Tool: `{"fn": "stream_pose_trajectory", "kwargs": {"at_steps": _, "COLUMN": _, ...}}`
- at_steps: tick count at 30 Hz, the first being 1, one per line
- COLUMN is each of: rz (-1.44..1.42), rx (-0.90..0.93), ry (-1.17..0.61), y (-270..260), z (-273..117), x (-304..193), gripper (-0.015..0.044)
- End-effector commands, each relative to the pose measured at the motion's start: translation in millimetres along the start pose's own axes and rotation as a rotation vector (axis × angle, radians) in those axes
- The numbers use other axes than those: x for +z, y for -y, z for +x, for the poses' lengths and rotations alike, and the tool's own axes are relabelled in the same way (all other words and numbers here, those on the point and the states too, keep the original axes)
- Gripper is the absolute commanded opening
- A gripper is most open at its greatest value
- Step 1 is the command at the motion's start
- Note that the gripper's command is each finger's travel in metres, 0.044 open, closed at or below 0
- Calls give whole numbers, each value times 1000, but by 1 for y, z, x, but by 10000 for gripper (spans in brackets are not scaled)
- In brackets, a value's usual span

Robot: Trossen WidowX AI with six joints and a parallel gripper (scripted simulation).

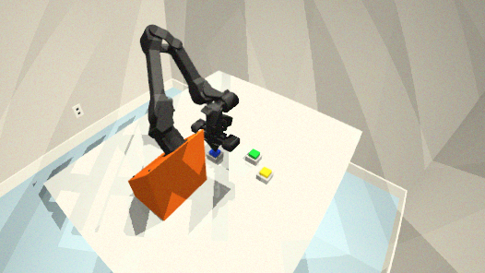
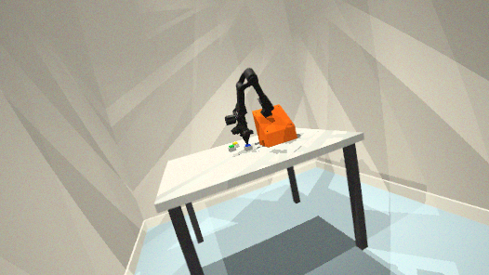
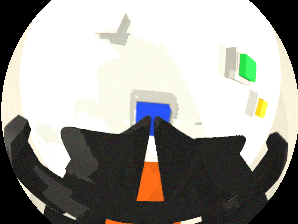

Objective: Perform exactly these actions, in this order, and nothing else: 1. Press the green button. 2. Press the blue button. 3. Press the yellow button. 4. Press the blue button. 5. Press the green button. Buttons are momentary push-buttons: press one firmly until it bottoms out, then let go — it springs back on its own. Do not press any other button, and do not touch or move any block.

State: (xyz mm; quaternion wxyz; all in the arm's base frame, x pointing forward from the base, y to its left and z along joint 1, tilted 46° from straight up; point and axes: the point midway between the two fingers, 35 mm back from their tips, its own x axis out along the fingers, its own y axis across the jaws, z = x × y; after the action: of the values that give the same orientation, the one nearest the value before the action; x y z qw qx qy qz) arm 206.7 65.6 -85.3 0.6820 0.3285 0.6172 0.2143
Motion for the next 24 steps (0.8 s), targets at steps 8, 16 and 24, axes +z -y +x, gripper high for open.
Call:
{"fn": "stream_pose_trajectory", "kwargs": {"at_steps": 8, "rz": 13, "rx": 6, "ry": -7, "y": 0, "z": 7, "x": -3, "gripper": 20}}
{"fn": "stream_pose_trajectory", "kwargs": {"at_steps": 16, "rz": 13, "rx": 6, "ry": -7, "y": 0, "z": 7, "x": -3, "gripper": 20}}
{"fn": "stream_pose_trajectory", "kwargs": {"at_steps": 24, "rz": 10, "rx": 2, "ry": -6, "y": 1, "z": -19, "x": -2, "gripper": 20}}
